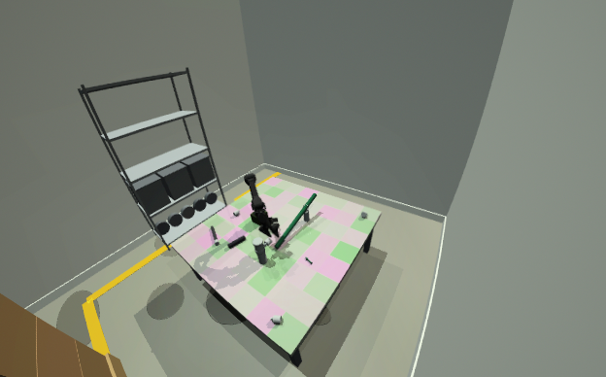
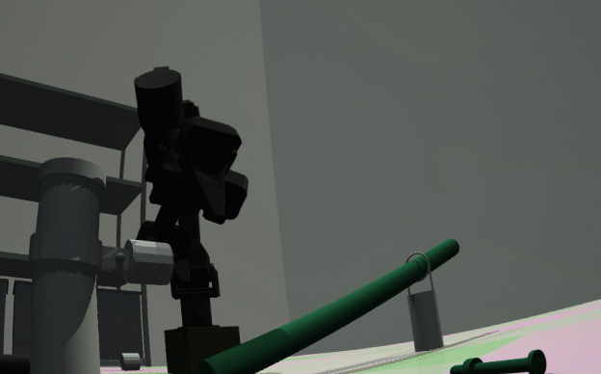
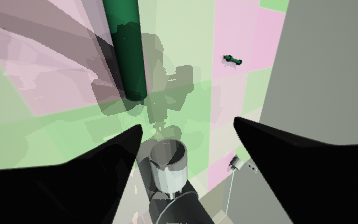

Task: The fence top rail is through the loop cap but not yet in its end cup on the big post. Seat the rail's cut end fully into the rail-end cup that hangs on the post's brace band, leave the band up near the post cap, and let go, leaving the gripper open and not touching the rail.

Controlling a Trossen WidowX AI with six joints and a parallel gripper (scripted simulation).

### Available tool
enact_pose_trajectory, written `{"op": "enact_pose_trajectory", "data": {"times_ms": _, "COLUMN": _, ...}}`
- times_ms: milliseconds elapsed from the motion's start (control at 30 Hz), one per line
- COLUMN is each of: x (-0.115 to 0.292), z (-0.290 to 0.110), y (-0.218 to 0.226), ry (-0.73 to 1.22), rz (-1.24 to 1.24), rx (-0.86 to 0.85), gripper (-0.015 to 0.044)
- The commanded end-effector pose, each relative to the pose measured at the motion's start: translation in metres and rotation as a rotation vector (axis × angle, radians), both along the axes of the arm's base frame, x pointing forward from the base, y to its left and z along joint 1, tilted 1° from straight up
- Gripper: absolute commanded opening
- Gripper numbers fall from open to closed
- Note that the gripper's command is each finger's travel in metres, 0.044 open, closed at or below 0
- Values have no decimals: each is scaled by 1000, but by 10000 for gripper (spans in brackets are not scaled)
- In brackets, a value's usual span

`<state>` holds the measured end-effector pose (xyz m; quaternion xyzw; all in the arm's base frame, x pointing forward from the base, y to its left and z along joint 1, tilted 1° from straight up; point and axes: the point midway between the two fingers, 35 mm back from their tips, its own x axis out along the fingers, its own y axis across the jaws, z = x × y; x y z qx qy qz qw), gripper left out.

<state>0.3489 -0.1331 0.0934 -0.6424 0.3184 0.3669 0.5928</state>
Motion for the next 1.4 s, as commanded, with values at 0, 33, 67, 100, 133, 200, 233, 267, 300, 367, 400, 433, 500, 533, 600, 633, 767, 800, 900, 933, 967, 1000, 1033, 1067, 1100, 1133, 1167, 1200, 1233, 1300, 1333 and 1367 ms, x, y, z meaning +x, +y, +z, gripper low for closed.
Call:
{"op": "enact_pose_trajectory", "data": {"times_ms": 0, "x": 0, "z": 2, "y": 3, "ry": 5, "rz": -45, "rx": 26, "gripper": 440}}
{"op": "enact_pose_trajectory", "data": {"times_ms": 33, "x": 0, "z": 6, "y": 9, "ry": 9, "rz": -103, "rx": 60, "gripper": 440}}
{"op": "enact_pose_trajectory", "data": {"times_ms": 67, "x": 1, "z": 10, "y": 15, "ry": 13, "rz": -173, "rx": 100, "gripper": 440}}
{"op": "enact_pose_trajectory", "data": {"times_ms": 100, "x": 1, "z": 14, "y": 21, "ry": 17, "rz": -243, "rx": 139, "gripper": 440}}
{"op": "enact_pose_trajectory", "data": {"times_ms": 133, "x": 0, "z": 19, "y": 28, "ry": 21, "rz": -313, "rx": 179, "gripper": 440}}
{"op": "enact_pose_trajectory", "data": {"times_ms": 200, "x": -1, "z": 28, "y": 40, "ry": 26, "rz": -454, "rx": 258, "gripper": 440}}
{"op": "enact_pose_trajectory", "data": {"times_ms": 233, "x": -2, "z": 32, "y": 47, "ry": 28, "rz": -525, "rx": 297, "gripper": 440}}
{"op": "enact_pose_trajectory", "data": {"times_ms": 267, "x": -3, "z": 36, "y": 53, "ry": 29, "rz": -595, "rx": 336, "gripper": 440}}
{"op": "enact_pose_trajectory", "data": {"times_ms": 300, "x": -4, "z": 41, "y": 59, "ry": 29, "rz": -665, "rx": 376, "gripper": 440}}
{"op": "enact_pose_trajectory", "data": {"times_ms": 367, "x": -7, "z": 49, "y": 71, "ry": 28, "rz": -806, "rx": 455, "gripper": 440}}
{"op": "enact_pose_trajectory", "data": {"times_ms": 400, "x": -9, "z": 53, "y": 77, "ry": 27, "rz": -876, "rx": 496, "gripper": 440}}
{"op": "enact_pose_trajectory", "data": {"times_ms": 433, "x": -11, "z": 58, "y": 83, "ry": 26, "rz": -946, "rx": 536, "gripper": 440}}
{"op": "enact_pose_trajectory", "data": {"times_ms": 500, "x": -15, "z": 66, "y": 94, "ry": 21, "rz": -1086, "rx": 618, "gripper": 440}}
{"op": "enact_pose_trajectory", "data": {"times_ms": 533, "x": -18, "z": 70, "y": 99, "ry": 17, "rz": -1155, "rx": 660, "gripper": 440}}
{"op": "enact_pose_trajectory", "data": {"times_ms": 600, "x": -24, "z": 78, "y": 110, "ry": 10, "rz": -1294, "rx": 744, "gripper": 440}}
{"op": "enact_pose_trajectory", "data": {"times_ms": 633, "x": -27, "z": 82, "y": 115, "ry": 6, "rz": -1362, "rx": 787, "gripper": 440}}
{"op": "enact_pose_trajectory", "data": {"times_ms": 767, "x": -31, "z": 88, "y": 122, "ry": -1, "rz": -1464, "rx": 853, "gripper": 440}}
{"op": "enact_pose_trajectory", "data": {"times_ms": 800, "x": -31, "z": 88, "y": 122, "ry": -1, "rz": -1464, "rx": 853, "gripper": 440}}
{"op": "enact_pose_trajectory", "data": {"times_ms": 900, "x": -31, "z": 88, "y": 122, "ry": -1, "rz": -1464, "rx": 853, "gripper": 440}}
{"op": "enact_pose_trajectory", "data": {"times_ms": 933, "x": -31, "z": 88, "y": 122, "ry": -1, "rz": -1464, "rx": 853, "gripper": 440}}
{"op": "enact_pose_trajectory", "data": {"times_ms": 967, "x": -31, "z": 88, "y": 122, "ry": -1, "rz": -1464, "rx": 853, "gripper": 440}}
{"op": "enact_pose_trajectory", "data": {"times_ms": 1000, "x": -31, "z": 88, "y": 122, "ry": -1, "rz": -1464, "rx": 853, "gripper": 440}}
{"op": "enact_pose_trajectory", "data": {"times_ms": 1033, "x": -31, "z": 88, "y": 122, "ry": -1, "rz": -1464, "rx": 853, "gripper": 440}}
{"op": "enact_pose_trajectory", "data": {"times_ms": 1067, "x": -31, "z": 88, "y": 122, "ry": -1, "rz": -1464, "rx": 853, "gripper": 440}}
{"op": "enact_pose_trajectory", "data": {"times_ms": 1100, "x": -31, "z": 88, "y": 122, "ry": -1, "rz": -1464, "rx": 853, "gripper": 440}}
{"op": "enact_pose_trajectory", "data": {"times_ms": 1133, "x": -31, "z": 88, "y": 122, "ry": -1, "rz": -1464, "rx": 853, "gripper": 440}}
{"op": "enact_pose_trajectory", "data": {"times_ms": 1167, "x": -31, "z": 88, "y": 122, "ry": -1, "rz": -1464, "rx": 853, "gripper": 440}}
{"op": "enact_pose_trajectory", "data": {"times_ms": 1200, "x": -31, "z": 88, "y": 122, "ry": -1, "rz": -1464, "rx": 853, "gripper": 440}}
{"op": "enact_pose_trajectory", "data": {"times_ms": 1233, "x": -31, "z": 87, "y": 123, "ry": 3, "rz": -1480, "rx": 858, "gripper": 440}}
{"op": "enact_pose_trajectory", "data": {"times_ms": 1300, "x": -29, "z": 83, "y": 123, "ry": 24, "rz": -1556, "rx": 879, "gripper": 440}}
{"op": "enact_pose_trajectory", "data": {"times_ms": 1333, "x": -27, "z": 80, "y": 124, "ry": 39, "rz": -1618, "rx": 895, "gripper": 440}}
{"op": "enact_pose_trajectory", "data": {"times_ms": 1367, "x": -25, "z": 76, "y": 124, "ry": 56, "rz": -1691, "rx": 913, "gripper": 440}}
